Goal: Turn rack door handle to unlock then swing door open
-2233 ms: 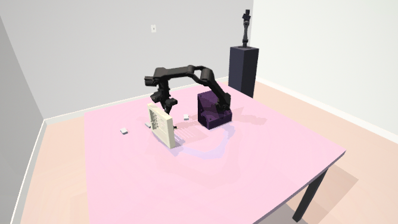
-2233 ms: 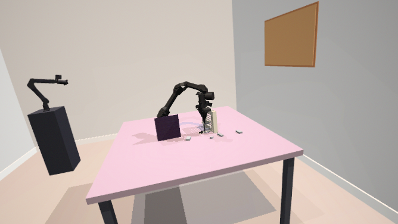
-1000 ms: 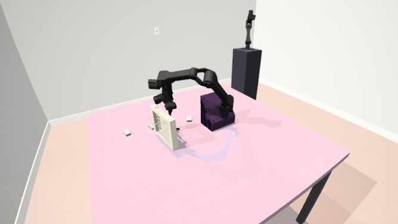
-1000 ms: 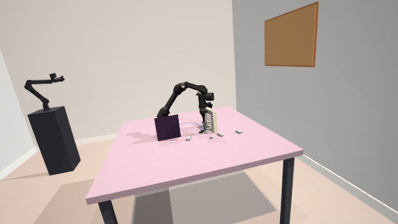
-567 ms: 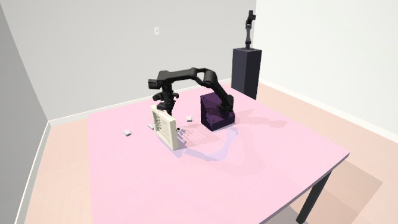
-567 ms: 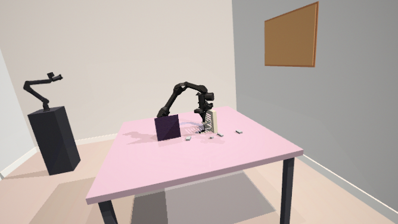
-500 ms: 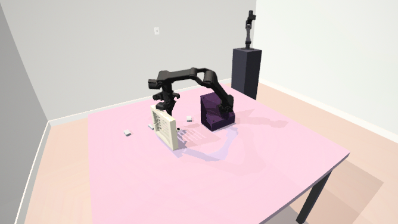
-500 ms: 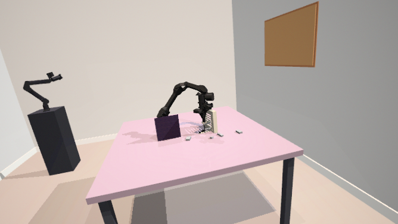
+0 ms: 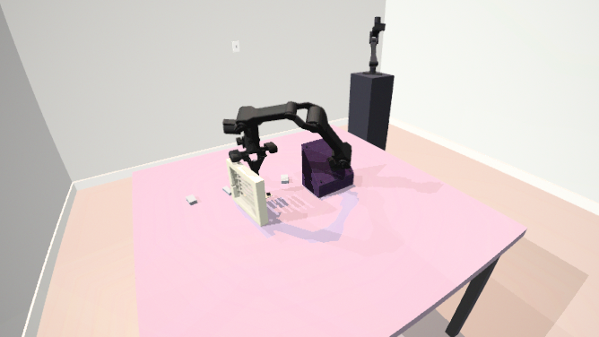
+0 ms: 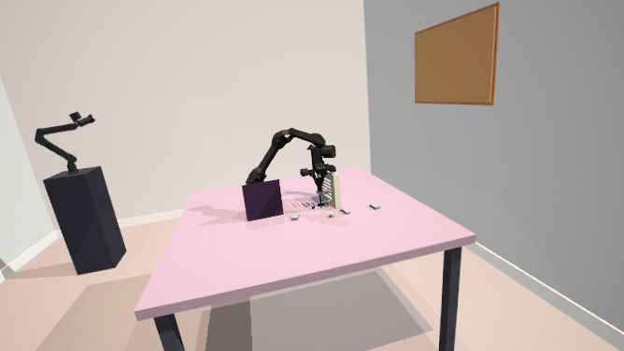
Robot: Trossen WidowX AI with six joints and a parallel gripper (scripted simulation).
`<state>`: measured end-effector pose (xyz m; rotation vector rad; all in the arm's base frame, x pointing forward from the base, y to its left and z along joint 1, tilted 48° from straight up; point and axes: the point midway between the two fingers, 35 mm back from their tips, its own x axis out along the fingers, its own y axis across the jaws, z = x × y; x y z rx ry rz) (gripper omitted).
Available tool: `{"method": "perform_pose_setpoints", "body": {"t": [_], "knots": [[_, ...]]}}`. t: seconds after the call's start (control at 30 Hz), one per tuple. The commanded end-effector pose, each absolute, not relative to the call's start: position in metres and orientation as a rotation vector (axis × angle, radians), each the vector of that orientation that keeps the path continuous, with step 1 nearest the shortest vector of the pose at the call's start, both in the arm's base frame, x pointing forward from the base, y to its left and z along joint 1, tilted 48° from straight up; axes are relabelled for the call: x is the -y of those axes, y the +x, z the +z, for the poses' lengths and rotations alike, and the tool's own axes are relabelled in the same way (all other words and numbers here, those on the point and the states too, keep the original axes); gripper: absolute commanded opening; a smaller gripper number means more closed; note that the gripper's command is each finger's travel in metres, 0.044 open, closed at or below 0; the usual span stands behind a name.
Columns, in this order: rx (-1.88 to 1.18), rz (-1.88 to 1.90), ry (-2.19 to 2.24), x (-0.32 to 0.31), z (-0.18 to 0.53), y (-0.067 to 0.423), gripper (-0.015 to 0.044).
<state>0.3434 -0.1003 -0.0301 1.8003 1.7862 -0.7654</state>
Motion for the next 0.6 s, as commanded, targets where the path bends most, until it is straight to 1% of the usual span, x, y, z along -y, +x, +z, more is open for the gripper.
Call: {"method": "perform_pose_setpoints", "body": {"t": [0.0, 0.37, 0.57], "knots": [[-1.774, -0.907, 1.892, 0.0994, -0.0298, 0.3434, 0.001], [-1.774, -0.907, 1.892, 0.0994, -0.0298, 0.3434, 0.001], [-1.774, -0.907, 1.892, 0.0994, -0.0298, 0.3434, 0.0167]]}}
